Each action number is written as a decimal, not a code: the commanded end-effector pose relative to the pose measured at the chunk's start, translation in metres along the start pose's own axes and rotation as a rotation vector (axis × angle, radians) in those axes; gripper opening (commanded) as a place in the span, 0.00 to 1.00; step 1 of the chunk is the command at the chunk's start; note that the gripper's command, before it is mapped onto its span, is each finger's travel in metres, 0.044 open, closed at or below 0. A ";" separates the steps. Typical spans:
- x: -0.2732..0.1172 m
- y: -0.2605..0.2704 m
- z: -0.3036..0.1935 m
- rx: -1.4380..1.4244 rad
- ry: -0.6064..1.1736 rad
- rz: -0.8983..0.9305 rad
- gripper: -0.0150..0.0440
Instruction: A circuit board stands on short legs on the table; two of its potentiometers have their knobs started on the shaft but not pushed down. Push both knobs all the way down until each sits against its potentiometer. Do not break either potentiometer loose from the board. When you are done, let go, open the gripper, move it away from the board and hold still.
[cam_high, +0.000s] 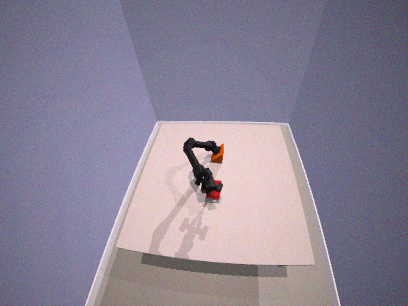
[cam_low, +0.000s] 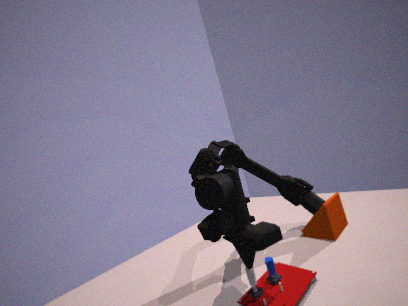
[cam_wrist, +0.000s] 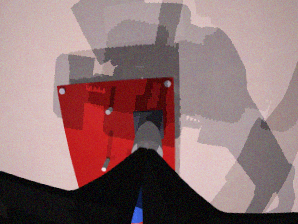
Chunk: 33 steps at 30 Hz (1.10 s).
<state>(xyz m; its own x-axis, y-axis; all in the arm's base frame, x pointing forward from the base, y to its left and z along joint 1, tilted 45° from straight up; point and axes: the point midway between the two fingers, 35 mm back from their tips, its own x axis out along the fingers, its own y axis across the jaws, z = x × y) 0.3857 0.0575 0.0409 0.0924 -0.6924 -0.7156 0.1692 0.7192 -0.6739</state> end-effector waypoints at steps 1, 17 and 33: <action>0.008 -0.002 0.002 0.010 0.006 -0.004 0.25; 0.011 -0.002 0.002 0.010 0.006 -0.004 0.25; 0.015 -0.002 0.002 0.010 0.006 -0.004 0.25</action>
<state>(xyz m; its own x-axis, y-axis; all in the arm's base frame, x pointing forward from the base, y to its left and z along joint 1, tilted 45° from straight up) 0.3855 0.0567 0.0396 0.1000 -0.6897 -0.7171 0.1652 0.7222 -0.6716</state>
